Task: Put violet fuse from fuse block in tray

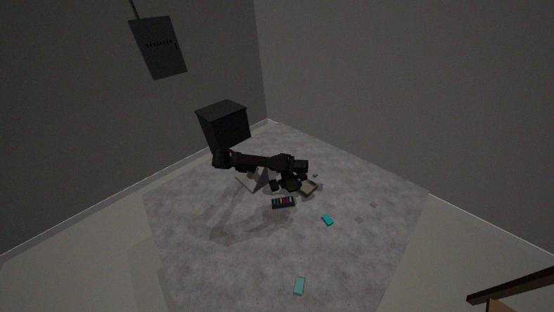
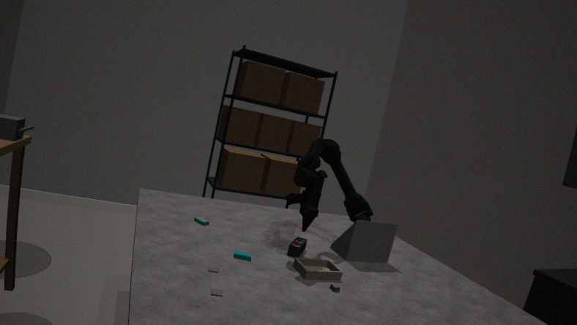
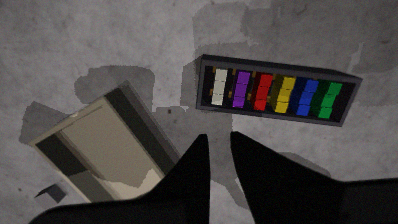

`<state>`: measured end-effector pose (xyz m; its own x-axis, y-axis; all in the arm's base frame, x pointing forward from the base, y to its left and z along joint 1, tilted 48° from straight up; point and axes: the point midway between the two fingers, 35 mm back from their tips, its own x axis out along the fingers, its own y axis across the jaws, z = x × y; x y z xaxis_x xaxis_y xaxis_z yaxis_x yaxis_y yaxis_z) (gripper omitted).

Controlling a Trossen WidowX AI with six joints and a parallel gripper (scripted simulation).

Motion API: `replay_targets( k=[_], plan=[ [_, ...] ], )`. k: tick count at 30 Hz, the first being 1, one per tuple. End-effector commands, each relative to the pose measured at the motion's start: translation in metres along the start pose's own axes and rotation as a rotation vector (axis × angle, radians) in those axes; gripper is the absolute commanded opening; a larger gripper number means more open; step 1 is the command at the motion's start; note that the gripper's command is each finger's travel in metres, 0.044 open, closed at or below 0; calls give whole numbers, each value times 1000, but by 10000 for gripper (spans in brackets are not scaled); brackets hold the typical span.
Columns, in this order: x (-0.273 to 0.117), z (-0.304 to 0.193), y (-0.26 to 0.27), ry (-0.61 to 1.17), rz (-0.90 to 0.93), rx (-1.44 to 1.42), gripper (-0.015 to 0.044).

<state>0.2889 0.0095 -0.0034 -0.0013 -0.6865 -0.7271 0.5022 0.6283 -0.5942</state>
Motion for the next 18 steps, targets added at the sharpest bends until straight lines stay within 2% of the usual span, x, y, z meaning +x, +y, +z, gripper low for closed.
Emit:
replay_targets(
  k=[1,18],
  plan=[
    [22,8,-22,-1,-96,185,63],
    [28,11,-20,-1,-96,185,63]
  ],
)
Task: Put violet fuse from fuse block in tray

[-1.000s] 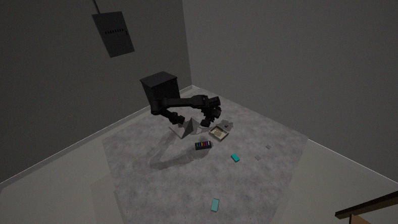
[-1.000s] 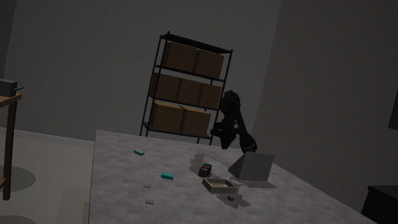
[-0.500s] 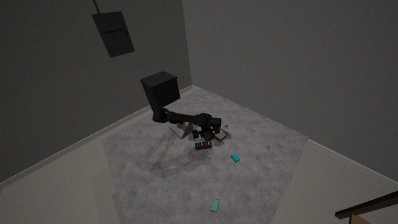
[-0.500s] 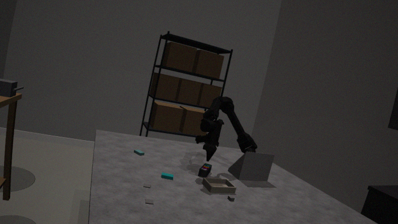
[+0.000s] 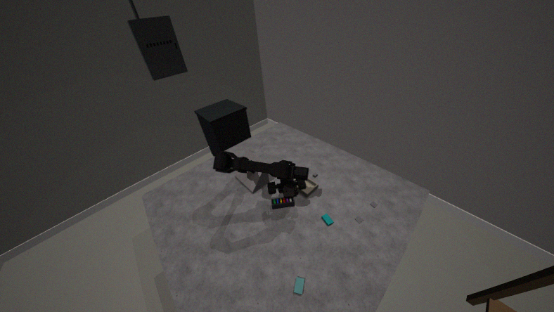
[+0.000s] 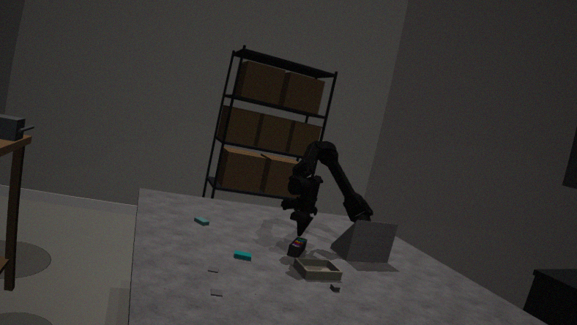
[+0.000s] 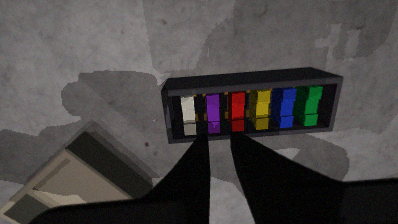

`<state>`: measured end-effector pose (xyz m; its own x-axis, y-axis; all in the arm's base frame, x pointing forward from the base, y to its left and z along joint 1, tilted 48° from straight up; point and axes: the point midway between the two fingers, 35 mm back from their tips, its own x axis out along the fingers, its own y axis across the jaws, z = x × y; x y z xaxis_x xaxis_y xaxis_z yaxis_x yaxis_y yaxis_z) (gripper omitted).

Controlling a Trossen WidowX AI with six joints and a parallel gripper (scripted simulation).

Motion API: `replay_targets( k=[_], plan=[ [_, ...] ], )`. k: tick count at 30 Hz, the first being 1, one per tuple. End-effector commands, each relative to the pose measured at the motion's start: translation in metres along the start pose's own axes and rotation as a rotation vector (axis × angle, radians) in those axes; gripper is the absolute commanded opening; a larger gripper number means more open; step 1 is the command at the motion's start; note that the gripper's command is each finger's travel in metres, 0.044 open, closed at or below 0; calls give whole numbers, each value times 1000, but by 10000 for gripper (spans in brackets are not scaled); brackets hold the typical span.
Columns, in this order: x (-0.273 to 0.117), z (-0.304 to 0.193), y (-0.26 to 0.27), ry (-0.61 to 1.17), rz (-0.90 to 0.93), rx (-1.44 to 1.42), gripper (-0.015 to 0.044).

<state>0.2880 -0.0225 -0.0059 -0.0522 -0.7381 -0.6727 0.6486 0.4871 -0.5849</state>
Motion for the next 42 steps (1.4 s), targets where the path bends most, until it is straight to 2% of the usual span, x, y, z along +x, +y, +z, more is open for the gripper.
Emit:
replay_targets(
  k=[1,25,42],
  plan=[
    [5,1,-1,0,-5,2,63],
    [29,1,-1,-1,-6,3,63],
    [31,1,-1,-1,-6,3,63]
  ],
)
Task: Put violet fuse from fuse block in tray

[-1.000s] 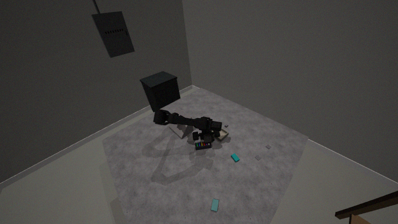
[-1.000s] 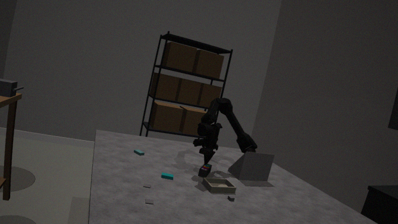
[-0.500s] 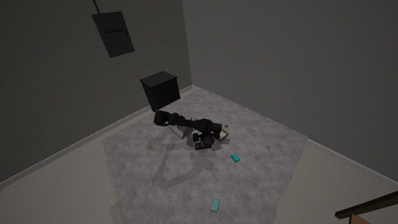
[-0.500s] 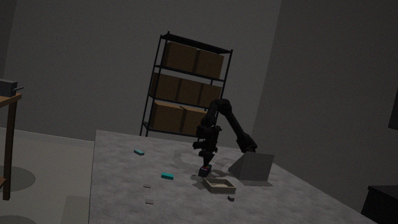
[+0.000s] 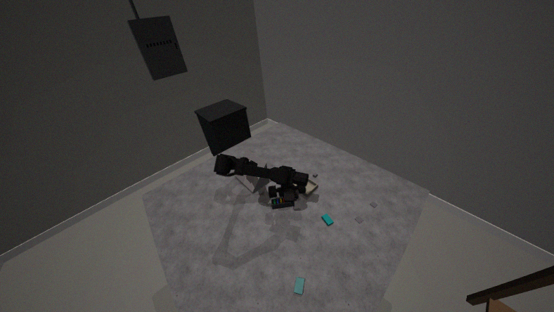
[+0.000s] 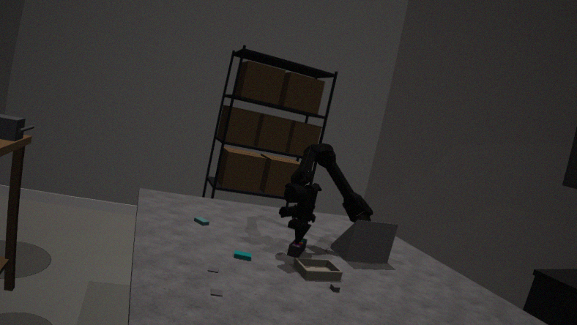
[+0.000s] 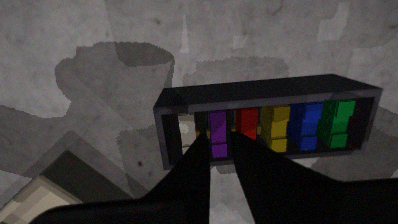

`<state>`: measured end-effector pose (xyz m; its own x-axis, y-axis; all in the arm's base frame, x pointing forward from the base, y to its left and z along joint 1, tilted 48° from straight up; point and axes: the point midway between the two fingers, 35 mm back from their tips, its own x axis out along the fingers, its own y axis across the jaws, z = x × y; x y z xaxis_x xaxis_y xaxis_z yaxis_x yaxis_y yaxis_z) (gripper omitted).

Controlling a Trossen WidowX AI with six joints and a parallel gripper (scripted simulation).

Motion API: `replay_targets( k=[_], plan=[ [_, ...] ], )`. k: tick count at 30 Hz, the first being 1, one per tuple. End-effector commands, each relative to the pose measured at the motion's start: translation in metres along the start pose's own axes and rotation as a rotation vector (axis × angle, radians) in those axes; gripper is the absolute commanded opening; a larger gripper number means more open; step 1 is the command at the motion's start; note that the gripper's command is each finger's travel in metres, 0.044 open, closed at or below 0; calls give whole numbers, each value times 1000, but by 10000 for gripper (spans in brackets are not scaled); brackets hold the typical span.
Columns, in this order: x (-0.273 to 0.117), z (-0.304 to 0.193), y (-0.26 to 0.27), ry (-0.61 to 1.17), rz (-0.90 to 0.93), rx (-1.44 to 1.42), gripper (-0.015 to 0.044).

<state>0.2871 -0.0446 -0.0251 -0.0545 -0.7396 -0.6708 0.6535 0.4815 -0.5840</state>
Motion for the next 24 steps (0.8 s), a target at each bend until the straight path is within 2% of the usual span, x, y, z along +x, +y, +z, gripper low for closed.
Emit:
replay_targets(
  k=[1,16,24],
  plan=[
    [3,0,-1,-1,-3,-4,63],
    [10,0,-1,-1,-3,-4,63],
    [9,0,0,0,0,0,10]
  ],
)
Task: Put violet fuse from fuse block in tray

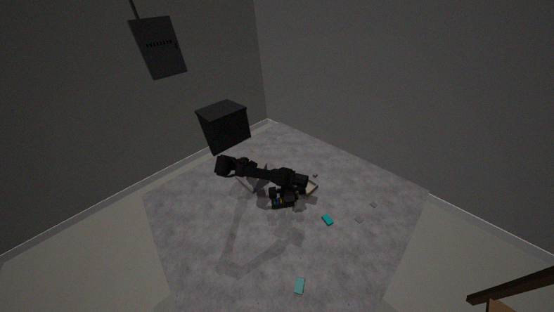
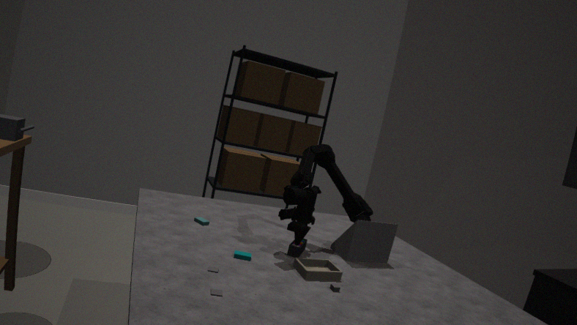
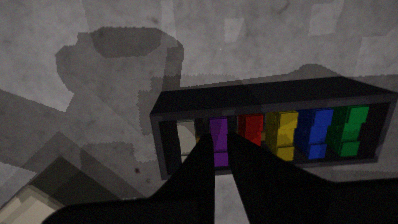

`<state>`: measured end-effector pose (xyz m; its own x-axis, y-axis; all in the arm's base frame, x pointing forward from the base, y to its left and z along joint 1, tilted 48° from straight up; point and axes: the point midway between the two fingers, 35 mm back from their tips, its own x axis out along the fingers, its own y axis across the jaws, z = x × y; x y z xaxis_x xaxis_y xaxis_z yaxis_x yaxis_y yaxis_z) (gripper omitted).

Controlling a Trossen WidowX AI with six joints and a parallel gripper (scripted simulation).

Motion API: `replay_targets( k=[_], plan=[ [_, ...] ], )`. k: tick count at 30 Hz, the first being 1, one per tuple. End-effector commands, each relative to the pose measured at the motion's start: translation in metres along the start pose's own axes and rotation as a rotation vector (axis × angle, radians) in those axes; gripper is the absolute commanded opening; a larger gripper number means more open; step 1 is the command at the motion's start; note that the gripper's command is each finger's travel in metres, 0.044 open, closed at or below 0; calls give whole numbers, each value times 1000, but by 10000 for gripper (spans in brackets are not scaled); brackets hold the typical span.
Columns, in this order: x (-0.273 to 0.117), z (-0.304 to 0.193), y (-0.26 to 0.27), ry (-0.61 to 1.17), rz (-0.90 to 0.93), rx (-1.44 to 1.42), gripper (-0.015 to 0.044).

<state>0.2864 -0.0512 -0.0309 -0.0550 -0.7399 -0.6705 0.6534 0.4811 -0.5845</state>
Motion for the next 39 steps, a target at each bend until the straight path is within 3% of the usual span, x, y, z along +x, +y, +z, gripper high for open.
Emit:
replay_targets(
  k=[1,39],
  plan=[
    [0,0,0,0,0,0,3],
    [-16,0,1,0,1,-2,0]
  ],
)
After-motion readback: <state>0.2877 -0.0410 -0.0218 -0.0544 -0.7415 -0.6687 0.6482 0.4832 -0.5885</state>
